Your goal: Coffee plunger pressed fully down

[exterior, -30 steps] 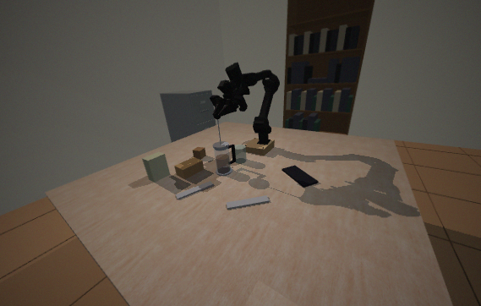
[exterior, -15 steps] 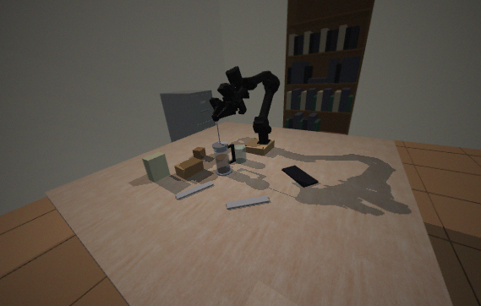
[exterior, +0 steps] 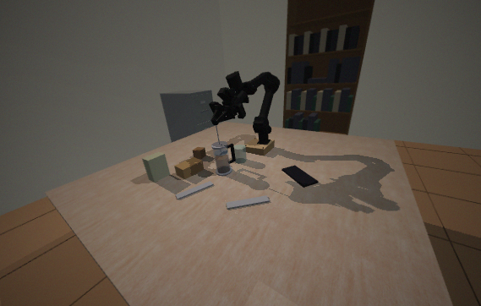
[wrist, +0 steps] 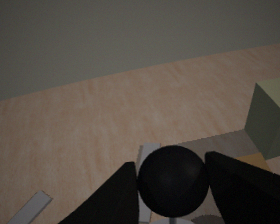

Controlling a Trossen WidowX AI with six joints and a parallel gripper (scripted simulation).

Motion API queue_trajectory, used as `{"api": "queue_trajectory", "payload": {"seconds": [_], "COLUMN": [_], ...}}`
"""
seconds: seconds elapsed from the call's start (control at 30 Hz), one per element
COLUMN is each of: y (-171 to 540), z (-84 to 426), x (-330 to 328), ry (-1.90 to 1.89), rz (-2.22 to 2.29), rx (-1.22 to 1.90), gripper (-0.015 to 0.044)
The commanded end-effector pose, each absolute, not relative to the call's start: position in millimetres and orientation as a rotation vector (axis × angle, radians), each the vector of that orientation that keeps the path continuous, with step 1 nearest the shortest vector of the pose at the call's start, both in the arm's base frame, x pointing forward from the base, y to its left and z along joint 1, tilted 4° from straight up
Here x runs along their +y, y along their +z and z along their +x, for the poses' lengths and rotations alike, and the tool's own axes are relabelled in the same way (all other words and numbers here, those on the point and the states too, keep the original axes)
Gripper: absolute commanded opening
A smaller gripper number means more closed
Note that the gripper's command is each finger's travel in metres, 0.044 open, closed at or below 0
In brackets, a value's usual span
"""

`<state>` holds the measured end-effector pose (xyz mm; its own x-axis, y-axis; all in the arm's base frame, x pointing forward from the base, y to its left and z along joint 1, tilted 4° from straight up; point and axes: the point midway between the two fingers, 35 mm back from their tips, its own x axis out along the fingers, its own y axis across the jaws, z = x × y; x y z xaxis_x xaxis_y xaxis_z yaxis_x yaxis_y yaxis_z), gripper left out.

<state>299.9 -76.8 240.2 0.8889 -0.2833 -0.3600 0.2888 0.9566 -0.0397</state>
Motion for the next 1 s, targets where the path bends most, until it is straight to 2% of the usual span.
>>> {"api": "queue_trajectory", "payload": {"seconds": [0.0, 0.97], "y": [207.7, 165.4], "z": [299.1, 311.9], "x": [-77.1, -84.5], "ry": [-0.293, -0.293], "rz": [0.017, 0.017], "rx": [0.450, 0.450], "gripper": [0.0123, 0.0123]}}
